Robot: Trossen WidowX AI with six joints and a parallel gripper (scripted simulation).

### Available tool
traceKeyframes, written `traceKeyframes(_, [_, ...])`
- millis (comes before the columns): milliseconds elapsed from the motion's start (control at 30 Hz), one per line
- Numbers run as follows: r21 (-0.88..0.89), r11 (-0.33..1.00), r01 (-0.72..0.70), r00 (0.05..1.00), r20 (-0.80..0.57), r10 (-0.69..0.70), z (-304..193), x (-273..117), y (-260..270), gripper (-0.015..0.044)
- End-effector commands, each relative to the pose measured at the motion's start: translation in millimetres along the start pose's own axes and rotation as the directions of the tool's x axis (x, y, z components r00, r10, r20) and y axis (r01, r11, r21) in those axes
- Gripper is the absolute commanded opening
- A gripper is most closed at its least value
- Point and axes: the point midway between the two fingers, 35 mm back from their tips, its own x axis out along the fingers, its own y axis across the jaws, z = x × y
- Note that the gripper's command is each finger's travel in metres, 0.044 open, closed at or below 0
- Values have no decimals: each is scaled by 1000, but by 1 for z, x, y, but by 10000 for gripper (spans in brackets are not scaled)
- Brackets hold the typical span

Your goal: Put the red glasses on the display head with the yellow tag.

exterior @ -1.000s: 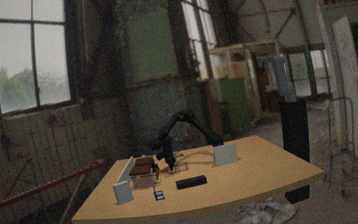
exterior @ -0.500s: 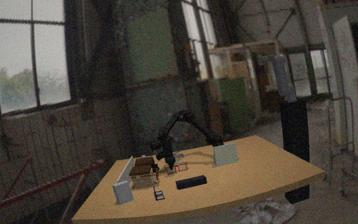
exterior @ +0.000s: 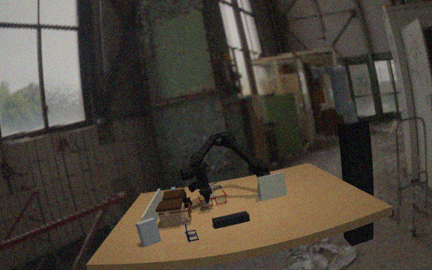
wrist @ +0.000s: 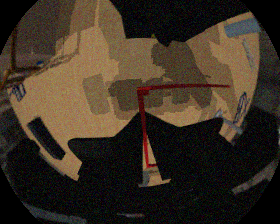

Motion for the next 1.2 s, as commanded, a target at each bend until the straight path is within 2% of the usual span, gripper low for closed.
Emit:
traceKeyframes(0, [6,1000,-8,1000,20,8,5,-26,2,0])
traceKeyframes(367, [0,1000,-4,1000,16,4,-2,-90,5,0])
traceKeyframes(600, [-33,999,-23,1000,10,24,-5,-91,-1,0])
traceKeyframes(1167, [-354,912,-208,975,-2,221,-26,-94,-68,0])
